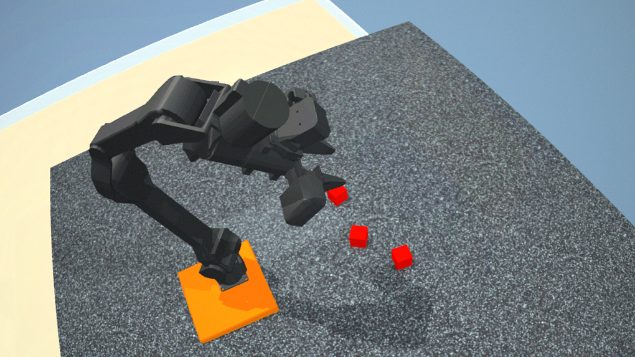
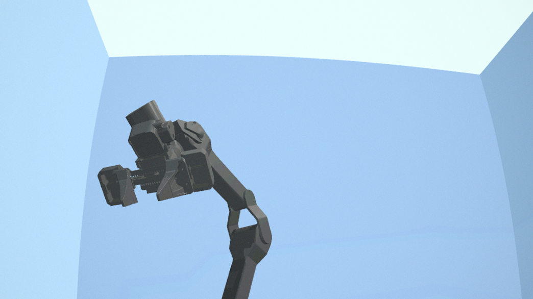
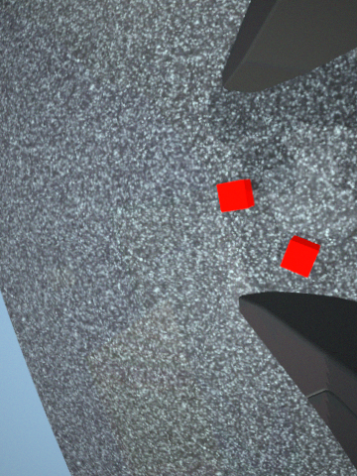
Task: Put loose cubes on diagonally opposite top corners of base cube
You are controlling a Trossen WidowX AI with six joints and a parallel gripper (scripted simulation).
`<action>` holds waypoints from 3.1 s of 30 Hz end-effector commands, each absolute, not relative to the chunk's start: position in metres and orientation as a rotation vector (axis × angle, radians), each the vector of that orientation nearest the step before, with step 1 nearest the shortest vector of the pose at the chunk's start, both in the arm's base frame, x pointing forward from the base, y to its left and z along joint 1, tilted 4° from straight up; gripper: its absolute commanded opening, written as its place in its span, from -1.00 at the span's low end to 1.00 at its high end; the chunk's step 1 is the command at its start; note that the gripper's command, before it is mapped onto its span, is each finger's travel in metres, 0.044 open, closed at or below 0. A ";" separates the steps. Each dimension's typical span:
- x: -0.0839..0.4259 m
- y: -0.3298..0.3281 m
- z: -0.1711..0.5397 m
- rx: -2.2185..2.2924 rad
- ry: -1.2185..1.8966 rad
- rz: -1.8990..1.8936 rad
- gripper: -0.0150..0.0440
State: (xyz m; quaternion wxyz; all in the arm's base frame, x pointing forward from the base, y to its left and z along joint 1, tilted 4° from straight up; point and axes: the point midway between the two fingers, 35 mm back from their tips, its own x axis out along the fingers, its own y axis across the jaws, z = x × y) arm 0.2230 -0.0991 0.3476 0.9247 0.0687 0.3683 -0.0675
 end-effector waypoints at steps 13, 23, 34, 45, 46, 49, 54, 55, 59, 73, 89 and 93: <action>0.303 -0.127 0.240 -0.589 1.175 0.391 0.41; 0.336 -0.122 0.162 -1.017 1.305 0.899 0.41; 0.344 -0.117 0.134 -1.155 1.317 1.107 0.41; 0.344 -0.121 0.083 -1.155 1.318 1.107 0.41; 0.344 -0.121 0.077 -1.155 1.318 1.107 0.41; 0.343 -0.121 0.072 -1.155 1.318 1.107 0.41; 0.343 -0.121 0.067 -1.155 1.318 1.107 0.41; 0.343 -0.121 0.063 -1.155 1.318 1.107 0.41; 0.343 -0.122 0.057 -1.155 1.318 1.107 0.41; 0.343 -0.123 0.038 -1.155 1.318 1.107 0.41; 0.342 -0.124 0.025 -1.155 1.318 1.107 -0.13; 0.342 -0.124 0.025 -1.155 1.318 1.107 -0.14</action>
